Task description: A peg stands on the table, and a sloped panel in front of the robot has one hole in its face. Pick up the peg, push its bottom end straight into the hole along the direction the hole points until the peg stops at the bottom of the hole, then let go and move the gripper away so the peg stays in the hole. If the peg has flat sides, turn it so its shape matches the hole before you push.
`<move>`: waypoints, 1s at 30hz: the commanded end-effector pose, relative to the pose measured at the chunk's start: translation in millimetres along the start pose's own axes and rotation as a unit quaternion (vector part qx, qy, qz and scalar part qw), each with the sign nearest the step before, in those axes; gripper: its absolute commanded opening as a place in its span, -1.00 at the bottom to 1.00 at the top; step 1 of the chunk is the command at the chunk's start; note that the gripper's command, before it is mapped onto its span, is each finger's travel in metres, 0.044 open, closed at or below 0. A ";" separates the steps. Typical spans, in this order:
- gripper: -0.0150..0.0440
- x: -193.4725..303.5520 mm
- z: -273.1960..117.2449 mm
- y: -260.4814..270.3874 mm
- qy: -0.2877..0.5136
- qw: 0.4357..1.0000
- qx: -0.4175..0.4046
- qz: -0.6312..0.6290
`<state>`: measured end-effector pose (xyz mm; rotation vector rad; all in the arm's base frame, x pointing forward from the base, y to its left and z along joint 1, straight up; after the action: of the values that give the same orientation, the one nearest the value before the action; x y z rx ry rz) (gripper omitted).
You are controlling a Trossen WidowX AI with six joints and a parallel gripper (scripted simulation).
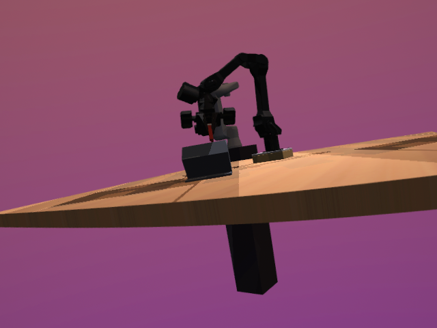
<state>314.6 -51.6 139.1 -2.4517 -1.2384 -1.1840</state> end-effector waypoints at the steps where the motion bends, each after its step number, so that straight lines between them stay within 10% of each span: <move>1: -0.49 -4.0 -2.5 1.0 0.007 1.000 -0.005 0.023; 30: -0.49 -9.4 34.7 11.6 0.020 0.997 -0.024 0.066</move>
<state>338.6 -50.9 117.0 -2.4794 -1.0569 -1.2404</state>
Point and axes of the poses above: the point midway between the two fingers, 35 mm back from their tips, its own z axis out along the fingers, its own y axis across the jaws, x = y × z, the point moved 2 cm from there along -z, back along the fingers, and after that the axes turned 8 degrees about -z, right-handed, at the moved point
